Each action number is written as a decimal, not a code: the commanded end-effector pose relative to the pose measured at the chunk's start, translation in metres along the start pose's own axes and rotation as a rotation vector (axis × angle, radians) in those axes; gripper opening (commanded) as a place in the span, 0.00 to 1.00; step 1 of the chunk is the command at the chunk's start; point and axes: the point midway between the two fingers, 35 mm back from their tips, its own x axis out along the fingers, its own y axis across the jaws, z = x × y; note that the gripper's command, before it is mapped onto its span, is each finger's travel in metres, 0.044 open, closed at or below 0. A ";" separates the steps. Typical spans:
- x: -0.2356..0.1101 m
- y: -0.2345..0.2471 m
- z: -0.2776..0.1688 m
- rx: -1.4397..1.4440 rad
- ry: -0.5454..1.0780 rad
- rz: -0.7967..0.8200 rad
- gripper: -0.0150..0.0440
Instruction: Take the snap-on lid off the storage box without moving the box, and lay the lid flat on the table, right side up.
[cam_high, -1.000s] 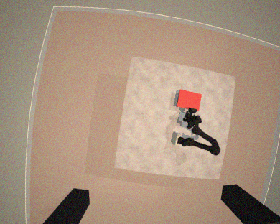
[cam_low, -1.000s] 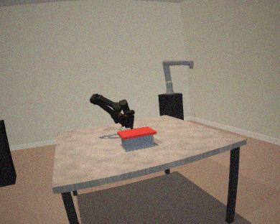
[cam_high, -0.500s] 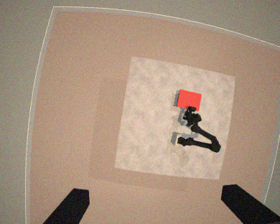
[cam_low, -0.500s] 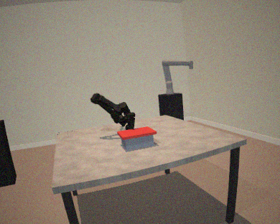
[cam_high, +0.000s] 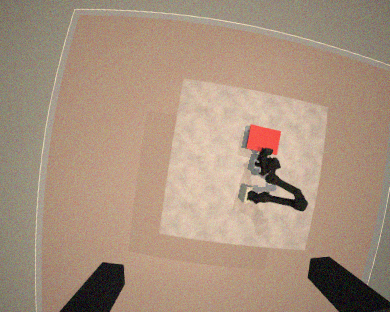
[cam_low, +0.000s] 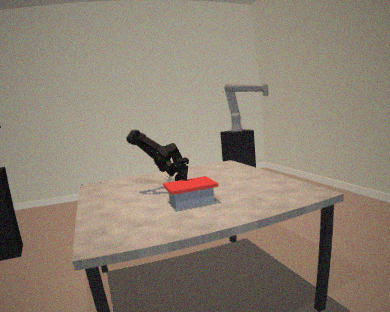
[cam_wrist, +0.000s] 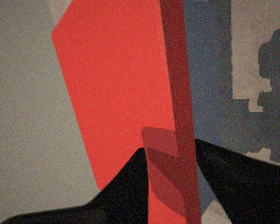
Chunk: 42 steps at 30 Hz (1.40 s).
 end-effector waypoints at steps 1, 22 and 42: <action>0.001 0.000 -0.001 -0.005 0.003 0.000 0.48; -0.001 0.001 0.000 -0.002 0.000 -0.001 0.25; -0.005 0.004 0.000 -0.002 0.001 -0.002 0.25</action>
